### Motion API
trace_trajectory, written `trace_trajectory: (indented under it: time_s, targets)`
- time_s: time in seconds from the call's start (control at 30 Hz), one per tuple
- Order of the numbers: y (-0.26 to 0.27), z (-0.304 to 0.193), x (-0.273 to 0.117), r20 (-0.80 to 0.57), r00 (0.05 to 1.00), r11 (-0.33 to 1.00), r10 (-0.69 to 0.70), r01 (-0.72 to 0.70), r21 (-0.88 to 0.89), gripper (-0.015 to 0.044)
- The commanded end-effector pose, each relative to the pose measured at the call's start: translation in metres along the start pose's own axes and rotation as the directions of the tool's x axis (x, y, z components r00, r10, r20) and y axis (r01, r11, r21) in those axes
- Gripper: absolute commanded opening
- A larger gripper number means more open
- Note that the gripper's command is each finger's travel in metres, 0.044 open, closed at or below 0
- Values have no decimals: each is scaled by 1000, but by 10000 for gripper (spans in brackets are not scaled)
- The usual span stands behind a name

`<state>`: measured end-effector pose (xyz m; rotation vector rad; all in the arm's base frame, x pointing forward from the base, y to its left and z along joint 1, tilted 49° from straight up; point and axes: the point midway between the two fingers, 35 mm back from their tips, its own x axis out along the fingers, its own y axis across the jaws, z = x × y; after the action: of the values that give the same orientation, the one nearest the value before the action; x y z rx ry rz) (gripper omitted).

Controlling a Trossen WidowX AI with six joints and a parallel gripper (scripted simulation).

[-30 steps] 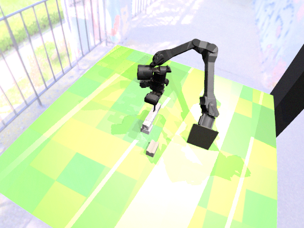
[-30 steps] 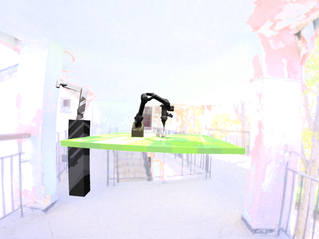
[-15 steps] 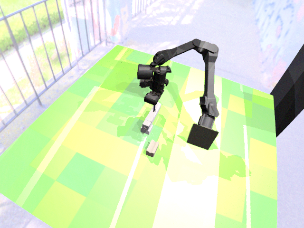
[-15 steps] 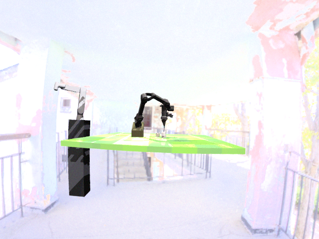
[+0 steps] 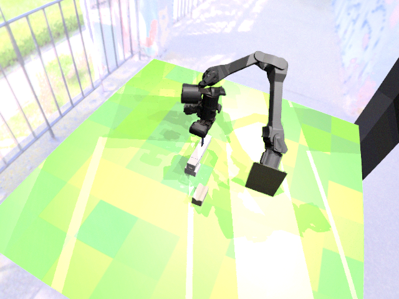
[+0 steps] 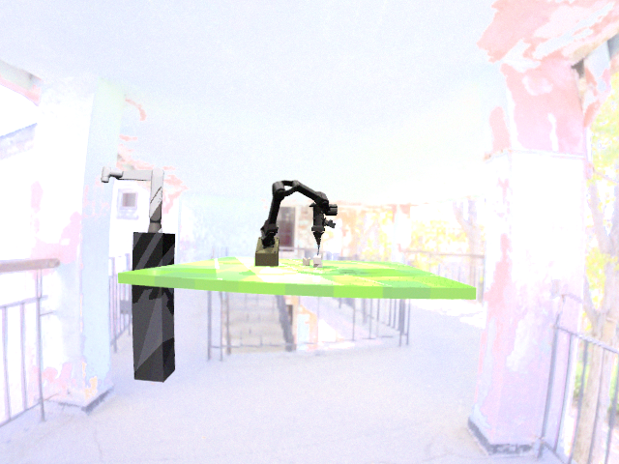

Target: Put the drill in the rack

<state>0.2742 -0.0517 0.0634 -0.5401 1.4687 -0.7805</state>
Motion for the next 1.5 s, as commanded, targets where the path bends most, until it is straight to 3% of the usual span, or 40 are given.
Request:
trace_trajectory:
  time_s: [0.0, 1.47]
  targets:
    - [-2, -7, 12, -35, 999, 1000, -15, 14, -6, 0]
    - [-4, -8, 26, -35, 999, 1000, -15, 15, -6, 0]
